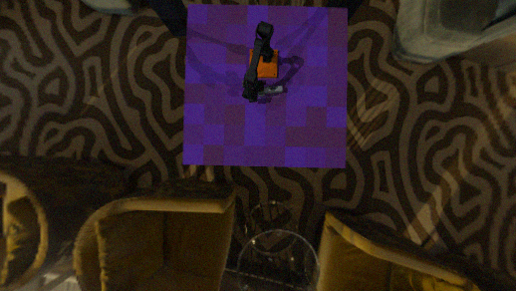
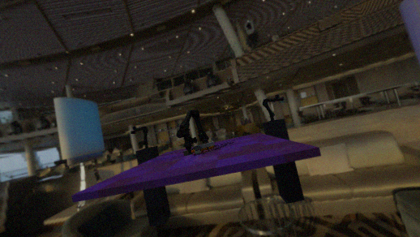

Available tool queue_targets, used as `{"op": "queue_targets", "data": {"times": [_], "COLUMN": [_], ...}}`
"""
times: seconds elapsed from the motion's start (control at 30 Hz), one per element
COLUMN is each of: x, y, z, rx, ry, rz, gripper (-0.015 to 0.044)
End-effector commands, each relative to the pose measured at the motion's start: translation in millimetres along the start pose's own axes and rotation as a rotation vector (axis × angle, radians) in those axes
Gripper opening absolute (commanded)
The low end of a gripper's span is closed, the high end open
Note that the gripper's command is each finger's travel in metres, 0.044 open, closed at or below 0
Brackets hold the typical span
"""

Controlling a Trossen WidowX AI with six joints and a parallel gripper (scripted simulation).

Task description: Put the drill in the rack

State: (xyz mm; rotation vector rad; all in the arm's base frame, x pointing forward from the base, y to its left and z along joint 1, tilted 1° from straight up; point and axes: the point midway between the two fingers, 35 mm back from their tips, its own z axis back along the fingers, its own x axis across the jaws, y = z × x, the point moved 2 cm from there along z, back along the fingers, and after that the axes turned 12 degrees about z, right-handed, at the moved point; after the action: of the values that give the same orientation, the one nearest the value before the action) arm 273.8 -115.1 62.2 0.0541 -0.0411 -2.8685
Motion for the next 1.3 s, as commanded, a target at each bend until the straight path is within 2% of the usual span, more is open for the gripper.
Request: {"op": "queue_targets", "data": {"times": [0.0, 0.57, 1.1, 1.13, 1.27], "x": [0, 5, 4, 4, 4], "y": [7, 31, 23, 22, 19], "z": [2, 2, -1, -1, -2], "rx": [0.007, 0.009, 0.008, 0.008, 0.008], "ry": [0.003, 0.003, 0.002, 0.003, 0.003], "rz": [0.002, 0.002, 0.001, 0.001, 0.002], "gripper": [0.0, 0.0, 0.042, 0.044, 0.044]}}
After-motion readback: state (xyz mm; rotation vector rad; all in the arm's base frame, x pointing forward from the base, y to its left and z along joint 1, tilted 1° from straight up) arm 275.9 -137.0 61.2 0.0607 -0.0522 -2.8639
